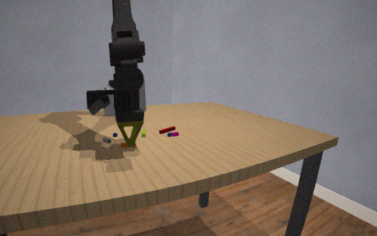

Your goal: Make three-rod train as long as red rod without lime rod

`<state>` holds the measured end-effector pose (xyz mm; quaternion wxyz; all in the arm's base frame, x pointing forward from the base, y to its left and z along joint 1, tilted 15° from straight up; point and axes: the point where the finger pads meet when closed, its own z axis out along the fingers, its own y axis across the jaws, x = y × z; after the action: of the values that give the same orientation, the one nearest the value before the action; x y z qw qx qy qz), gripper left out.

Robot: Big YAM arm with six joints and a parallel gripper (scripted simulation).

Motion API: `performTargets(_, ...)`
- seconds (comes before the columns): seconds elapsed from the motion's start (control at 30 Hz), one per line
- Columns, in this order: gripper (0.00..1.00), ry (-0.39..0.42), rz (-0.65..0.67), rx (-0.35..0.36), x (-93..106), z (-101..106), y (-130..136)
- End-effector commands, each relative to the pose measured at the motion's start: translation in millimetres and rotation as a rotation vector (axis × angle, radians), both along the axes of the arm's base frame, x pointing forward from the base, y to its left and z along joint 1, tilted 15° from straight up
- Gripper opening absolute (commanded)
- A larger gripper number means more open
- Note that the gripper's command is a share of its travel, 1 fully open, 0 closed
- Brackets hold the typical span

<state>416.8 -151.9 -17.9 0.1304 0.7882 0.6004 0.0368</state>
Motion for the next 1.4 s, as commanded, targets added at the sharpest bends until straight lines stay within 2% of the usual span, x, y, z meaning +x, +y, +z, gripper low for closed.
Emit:
performTargets(0.0, 0.24, -0.014, 0.003, -0.009, 9.5, 1.3, -5.0)
performTargets(1.23, 0.24, -0.013, 0.003, -0.009, 9.3, 1.0, -5.0)
performTargets(1.27, 0.04, -0.013, 0.003, -0.009, 9.3, 1.0, -5.0)
performTargets(1.37, 0.04, -0.013, 0.003, -0.009, 9.3, 1.0, -5.0)
